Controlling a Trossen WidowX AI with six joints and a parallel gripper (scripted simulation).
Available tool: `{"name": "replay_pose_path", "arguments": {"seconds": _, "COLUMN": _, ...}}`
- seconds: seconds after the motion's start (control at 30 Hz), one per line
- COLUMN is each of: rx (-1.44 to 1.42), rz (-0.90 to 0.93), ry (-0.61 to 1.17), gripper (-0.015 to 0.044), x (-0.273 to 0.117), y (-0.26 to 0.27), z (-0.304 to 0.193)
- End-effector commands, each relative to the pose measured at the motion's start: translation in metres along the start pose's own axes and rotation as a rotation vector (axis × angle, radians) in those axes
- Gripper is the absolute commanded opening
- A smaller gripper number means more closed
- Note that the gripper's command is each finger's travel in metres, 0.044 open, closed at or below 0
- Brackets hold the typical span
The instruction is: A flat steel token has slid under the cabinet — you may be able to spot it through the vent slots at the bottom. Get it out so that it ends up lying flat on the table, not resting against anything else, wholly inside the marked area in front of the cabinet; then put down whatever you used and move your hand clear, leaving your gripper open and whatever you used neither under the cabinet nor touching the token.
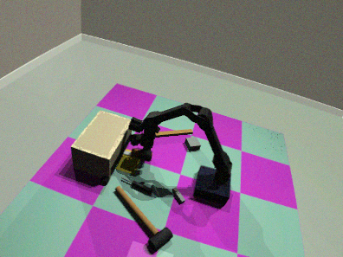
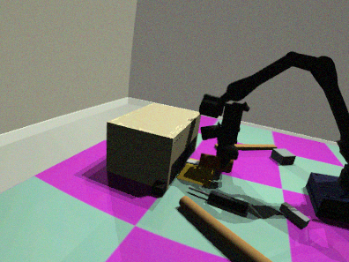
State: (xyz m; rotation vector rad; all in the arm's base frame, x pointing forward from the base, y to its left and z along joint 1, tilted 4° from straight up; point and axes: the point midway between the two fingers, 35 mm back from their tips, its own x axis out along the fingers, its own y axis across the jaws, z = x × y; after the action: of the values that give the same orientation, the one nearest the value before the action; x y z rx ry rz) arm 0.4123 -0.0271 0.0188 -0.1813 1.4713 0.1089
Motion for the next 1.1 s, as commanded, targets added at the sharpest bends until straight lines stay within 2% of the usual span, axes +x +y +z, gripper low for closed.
{"name": "replay_pose_path", "arguments": {"seconds": 0.0, "rx": -0.002, "rz": 0.01, "ry": -0.003, "gripper": 0.0, "x": 0.001, "y": 0.003, "z": -0.001}}
{"name": "replay_pose_path", "arguments": {"seconds": 1.07, "rx": -0.002, "rz": 0.009, "ry": 0.0, "gripper": 0.0, "x": 0.001, "y": 0.001, "z": -0.03}}
